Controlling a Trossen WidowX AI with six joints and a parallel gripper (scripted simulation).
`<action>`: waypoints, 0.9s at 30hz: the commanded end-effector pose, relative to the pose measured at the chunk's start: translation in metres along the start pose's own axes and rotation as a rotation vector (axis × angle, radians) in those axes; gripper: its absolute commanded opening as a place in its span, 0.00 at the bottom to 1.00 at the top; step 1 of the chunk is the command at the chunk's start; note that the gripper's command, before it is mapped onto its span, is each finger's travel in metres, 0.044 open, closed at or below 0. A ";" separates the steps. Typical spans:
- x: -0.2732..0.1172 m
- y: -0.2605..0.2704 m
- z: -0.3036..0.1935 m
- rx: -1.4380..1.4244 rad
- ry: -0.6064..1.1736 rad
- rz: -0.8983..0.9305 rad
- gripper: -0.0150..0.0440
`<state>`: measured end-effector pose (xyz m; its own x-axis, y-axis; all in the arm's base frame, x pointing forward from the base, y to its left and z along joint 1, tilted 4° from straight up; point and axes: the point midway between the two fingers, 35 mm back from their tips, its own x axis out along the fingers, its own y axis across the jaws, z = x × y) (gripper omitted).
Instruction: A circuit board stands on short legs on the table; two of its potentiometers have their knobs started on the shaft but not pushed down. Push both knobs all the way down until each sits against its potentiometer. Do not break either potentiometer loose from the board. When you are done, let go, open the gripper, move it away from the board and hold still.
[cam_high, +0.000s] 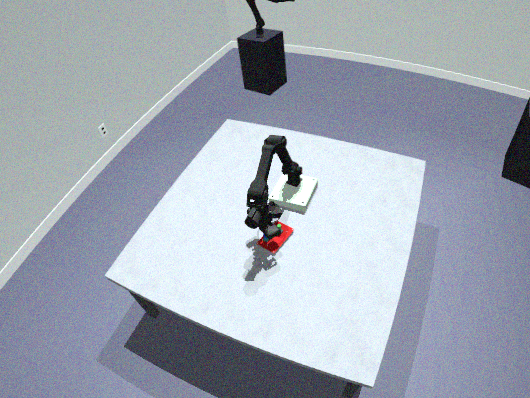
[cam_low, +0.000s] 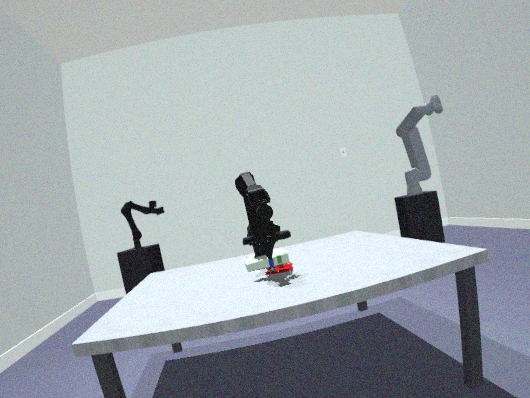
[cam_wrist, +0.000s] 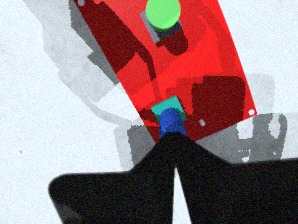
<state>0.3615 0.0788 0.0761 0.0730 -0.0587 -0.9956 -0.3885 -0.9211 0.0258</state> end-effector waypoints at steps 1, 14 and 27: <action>0.000 -0.001 0.000 -0.004 -0.006 0.002 0.25; -0.011 0.000 0.000 -0.004 -0.009 0.007 0.34; -0.031 0.027 0.059 0.047 -0.020 -0.002 0.92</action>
<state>0.3226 0.0783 0.0933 0.0468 -0.0604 -0.9971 -0.4154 -0.9089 0.0355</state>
